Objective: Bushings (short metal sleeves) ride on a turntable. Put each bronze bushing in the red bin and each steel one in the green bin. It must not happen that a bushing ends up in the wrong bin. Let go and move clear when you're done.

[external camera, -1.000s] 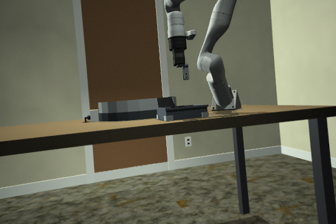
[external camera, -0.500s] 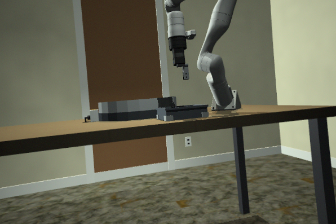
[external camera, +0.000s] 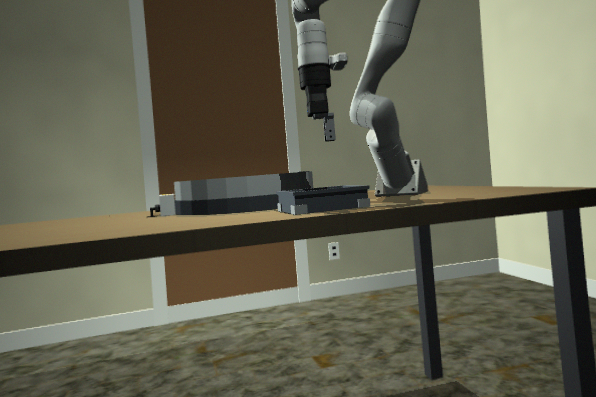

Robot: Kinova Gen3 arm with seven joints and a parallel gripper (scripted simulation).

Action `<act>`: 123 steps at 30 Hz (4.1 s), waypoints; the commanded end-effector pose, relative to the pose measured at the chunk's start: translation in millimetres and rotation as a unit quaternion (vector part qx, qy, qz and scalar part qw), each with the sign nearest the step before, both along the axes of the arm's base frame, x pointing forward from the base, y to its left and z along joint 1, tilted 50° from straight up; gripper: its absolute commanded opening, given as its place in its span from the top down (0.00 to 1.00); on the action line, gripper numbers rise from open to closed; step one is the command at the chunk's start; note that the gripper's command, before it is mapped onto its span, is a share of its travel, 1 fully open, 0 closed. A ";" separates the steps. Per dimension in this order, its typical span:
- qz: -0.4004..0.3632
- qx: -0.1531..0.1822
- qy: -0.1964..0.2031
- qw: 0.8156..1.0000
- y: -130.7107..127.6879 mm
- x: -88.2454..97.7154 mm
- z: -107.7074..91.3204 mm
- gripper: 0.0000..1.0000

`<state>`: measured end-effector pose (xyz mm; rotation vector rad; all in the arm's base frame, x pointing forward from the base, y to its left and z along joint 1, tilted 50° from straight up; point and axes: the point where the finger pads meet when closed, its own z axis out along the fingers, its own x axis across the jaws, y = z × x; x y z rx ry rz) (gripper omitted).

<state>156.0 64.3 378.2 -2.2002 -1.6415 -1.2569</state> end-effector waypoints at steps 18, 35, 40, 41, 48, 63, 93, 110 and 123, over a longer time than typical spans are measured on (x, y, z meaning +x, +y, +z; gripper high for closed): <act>0.000 0.000 0.000 1.000 -0.1 0.1 0.4 0.53; 0.000 0.000 0.000 1.000 -0.1 0.1 0.4 0.53; 0.000 0.000 0.000 1.000 -0.1 0.1 0.4 0.53; 0.000 0.000 0.000 1.000 -0.1 0.1 0.4 0.53; -0.112 0.094 0.093 0.985 -38.6 5.0 -32.2 0.55; -0.242 0.202 0.202 0.927 -84.7 10.8 -71.2 0.55; -0.548 0.458 0.457 0.530 -223.1 28.3 -188.3 0.55; -0.627 0.523 0.524 0.242 -292.3 37.1 -246.8 0.55; -0.636 0.531 0.531 0.174 -307.7 39.0 -259.9 0.55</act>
